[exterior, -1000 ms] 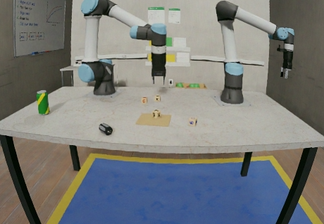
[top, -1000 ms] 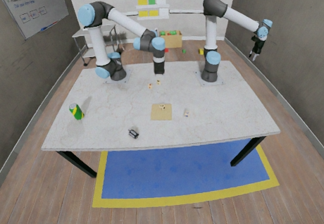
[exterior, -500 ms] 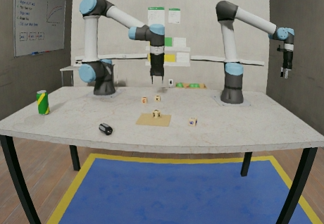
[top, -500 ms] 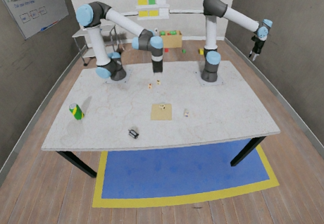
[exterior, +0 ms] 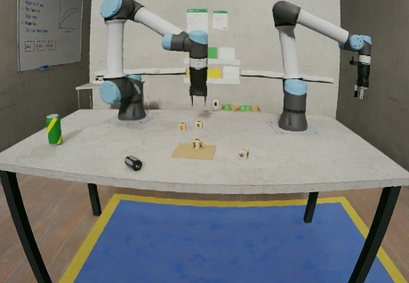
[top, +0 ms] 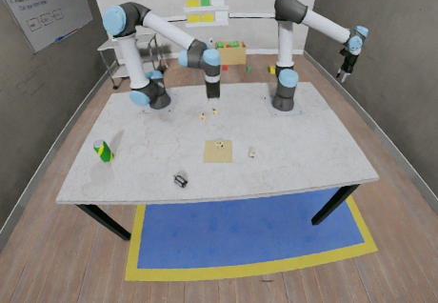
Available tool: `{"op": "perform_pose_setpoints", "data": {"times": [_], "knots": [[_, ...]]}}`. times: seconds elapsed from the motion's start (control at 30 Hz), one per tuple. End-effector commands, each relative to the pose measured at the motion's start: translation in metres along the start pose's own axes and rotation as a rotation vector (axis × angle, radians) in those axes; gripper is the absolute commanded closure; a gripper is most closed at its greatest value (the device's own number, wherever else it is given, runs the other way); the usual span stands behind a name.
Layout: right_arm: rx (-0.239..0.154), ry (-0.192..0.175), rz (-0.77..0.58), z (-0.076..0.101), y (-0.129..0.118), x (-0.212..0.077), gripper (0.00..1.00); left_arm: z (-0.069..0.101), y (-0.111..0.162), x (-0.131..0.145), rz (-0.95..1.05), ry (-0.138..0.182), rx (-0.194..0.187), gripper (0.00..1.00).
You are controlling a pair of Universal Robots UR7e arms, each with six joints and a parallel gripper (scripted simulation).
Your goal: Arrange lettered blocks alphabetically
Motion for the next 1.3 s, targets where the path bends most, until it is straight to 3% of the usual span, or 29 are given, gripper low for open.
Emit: {"op": "perform_pose_setpoints", "data": {"times": [0.0,0.73,0.97,1.27], "knots": [[0.0,-0.001,0.0,0.0,0.0,0.0,0.0,0.0,0.0,0.0,0.0,0.0,-0.001,0.0],[0.0,-0.001,0.0,0.001,0.0,0.0,0.0,0.0,0.0,0.0,0.0,0.0,-0.001,0.0],[-0.002,-0.001,0.0,0.011,-0.05,-0.055,0.0,0.0,0.0,0.0,0.0,0.0,-0.001,0.0],[-0.002,-0.001,0.0,0.012,-0.053,-0.059,0.0,0.0,0.0,0.0,0.0,0.0,-0.001,0.0]]}}
Point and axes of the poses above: on each arm, the point where the finger pads meet when closed, its own z axis back along the fingers, its own x axis across the jaws, y = z × x, the point moved 5 cm from there along z, back along the fingers, and after that the axes turned 11 degrees about -z, right-handed, at the moved point
